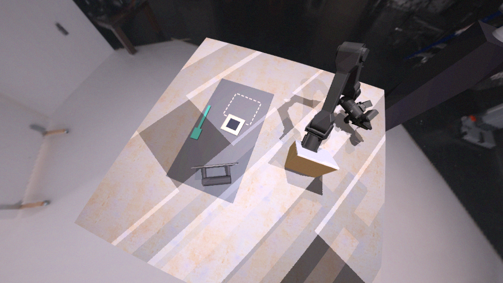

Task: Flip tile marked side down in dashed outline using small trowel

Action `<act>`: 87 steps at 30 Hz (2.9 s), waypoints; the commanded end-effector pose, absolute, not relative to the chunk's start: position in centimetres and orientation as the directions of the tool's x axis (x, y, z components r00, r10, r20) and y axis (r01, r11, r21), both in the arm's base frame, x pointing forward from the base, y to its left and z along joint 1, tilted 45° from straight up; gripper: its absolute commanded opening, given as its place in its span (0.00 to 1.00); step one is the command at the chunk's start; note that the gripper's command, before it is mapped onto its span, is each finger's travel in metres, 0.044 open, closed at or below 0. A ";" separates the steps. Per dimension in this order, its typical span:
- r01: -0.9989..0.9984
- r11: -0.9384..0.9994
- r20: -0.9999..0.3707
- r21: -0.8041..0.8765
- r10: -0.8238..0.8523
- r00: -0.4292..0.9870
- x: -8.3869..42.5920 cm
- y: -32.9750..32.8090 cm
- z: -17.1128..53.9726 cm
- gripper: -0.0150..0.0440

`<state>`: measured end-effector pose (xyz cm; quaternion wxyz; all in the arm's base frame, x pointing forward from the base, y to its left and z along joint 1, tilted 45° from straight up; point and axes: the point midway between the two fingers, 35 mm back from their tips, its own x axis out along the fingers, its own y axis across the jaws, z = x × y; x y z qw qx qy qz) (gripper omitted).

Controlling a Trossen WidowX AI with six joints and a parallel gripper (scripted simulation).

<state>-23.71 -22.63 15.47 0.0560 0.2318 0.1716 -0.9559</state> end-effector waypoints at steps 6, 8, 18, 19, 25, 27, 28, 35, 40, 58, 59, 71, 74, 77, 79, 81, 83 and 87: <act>0.323 -0.878 -0.464 -0.354 -0.135 -0.875 -22.1 -25.0 17.1 0.42; 0.352 -0.861 -0.465 -0.367 -0.158 -0.871 -21.6 -25.5 17.4 0.42; 0.503 -0.747 -0.468 -0.435 -0.290 -0.835 -18.9 -28.4 19.0 0.42; 0.517 -0.733 -0.468 -0.441 -0.304 -0.830 -18.6 -28.7 19.2 0.42; 0.608 -0.632 -0.468 -0.480 -0.402 -0.787 -16.0 -30.8 20.3 0.42; 0.635 -0.595 -0.468 -0.493 -0.434 -0.770 -15.1 -31.4 20.6 0.42; 0.648 -0.576 -0.468 -0.499 -0.450 -0.760 -14.6 -31.7 20.8 0.42; 0.720 -0.434 -0.465 -0.542 -0.558 -0.687 -11.0 -33.7 22.1 0.42; 0.752 -0.327 -0.462 -0.572 -0.629 -0.625 -8.3 -34.8 23.1 0.42; 0.753 0.054 -0.443 -0.656 -0.836 -0.325 2.5 -37.4 26.5 0.42; 0.747 0.075 -0.442 -0.660 -0.843 -0.306 3.2 -37.4 26.7 0.42; 0.631 0.326 -0.461 -0.704 -0.885 -0.058 12.2 -36.7 27.4 0.42; 0.598 0.386 -0.479 -0.702 -0.878 0.004 14.8 -36.1 26.8 0.42; 0.561 0.443 -0.496 -0.699 -0.866 0.065 17.3 -35.2 26.2 0.42; 0.533 0.479 -0.508 -0.697 -0.855 0.104 18.9 -34.5 25.8 0.42; 0.504 0.513 -0.520 -0.694 -0.842 0.142 20.5 -33.8 25.4 0.42; 0.476 0.539 -0.531 -0.694 -0.831 0.167 21.8 -33.2 25.0 0.42; 0.398 0.594 -0.565 -0.699 -0.800 0.202 24.3 -32.0 23.7 0.42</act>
